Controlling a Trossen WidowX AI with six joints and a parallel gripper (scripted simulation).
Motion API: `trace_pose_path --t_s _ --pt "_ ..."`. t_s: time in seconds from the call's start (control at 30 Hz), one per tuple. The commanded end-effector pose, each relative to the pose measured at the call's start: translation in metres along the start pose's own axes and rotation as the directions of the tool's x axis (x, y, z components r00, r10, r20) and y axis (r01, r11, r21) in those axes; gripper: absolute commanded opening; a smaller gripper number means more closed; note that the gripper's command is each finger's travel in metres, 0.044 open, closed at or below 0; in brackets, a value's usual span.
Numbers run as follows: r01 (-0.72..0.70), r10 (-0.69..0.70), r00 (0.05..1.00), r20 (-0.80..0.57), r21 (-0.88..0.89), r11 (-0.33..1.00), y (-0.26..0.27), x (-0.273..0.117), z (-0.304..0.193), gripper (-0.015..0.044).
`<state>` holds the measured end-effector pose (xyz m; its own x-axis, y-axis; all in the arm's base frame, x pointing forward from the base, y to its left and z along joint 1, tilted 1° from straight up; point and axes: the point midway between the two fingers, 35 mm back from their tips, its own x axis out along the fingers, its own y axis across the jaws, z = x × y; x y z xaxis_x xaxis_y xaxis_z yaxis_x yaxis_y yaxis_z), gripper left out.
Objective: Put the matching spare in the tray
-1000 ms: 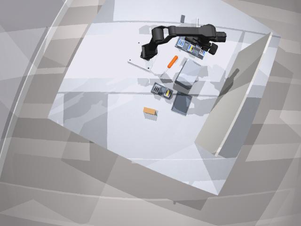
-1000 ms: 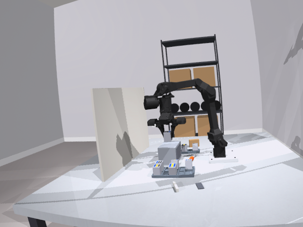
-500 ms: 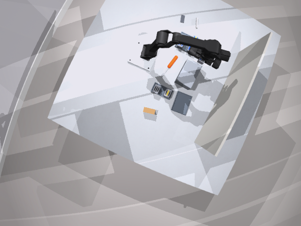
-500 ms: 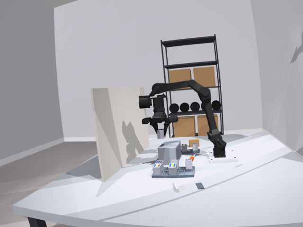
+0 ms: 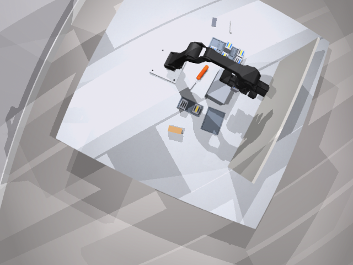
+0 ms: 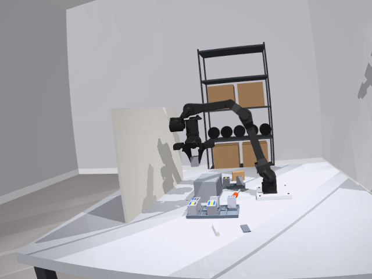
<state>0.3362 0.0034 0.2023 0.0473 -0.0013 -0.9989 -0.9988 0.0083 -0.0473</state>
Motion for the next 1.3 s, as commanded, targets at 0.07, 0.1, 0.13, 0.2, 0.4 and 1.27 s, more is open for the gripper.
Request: trace_pose_path --t_s 0.07,0.1,0.13,0.2,0.4,1.27 --pt "0.007 -0.007 1.000 0.002 -0.008 1.000 -0.008 -0.002 -0.037 0.0000" --pt "0.007 -0.007 1.000 0.002 -0.008 1.000 -0.008 -0.002 -0.043 0.0000" --pt "0.007 -0.007 1.000 0.001 -0.009 1.000 -0.009 -0.002 -0.048 0.0000" --pt "0.007 -0.007 1.000 0.000 -0.010 1.000 -0.010 -0.002 -0.060 0.0000" --pt "0.007 -0.007 1.000 -0.003 -0.014 1.000 -0.009 -0.001 -0.096 0.0000" --pt "0.006 -0.006 1.000 -0.010 -0.024 1.000 0.006 0.003 -0.184 0.0000"
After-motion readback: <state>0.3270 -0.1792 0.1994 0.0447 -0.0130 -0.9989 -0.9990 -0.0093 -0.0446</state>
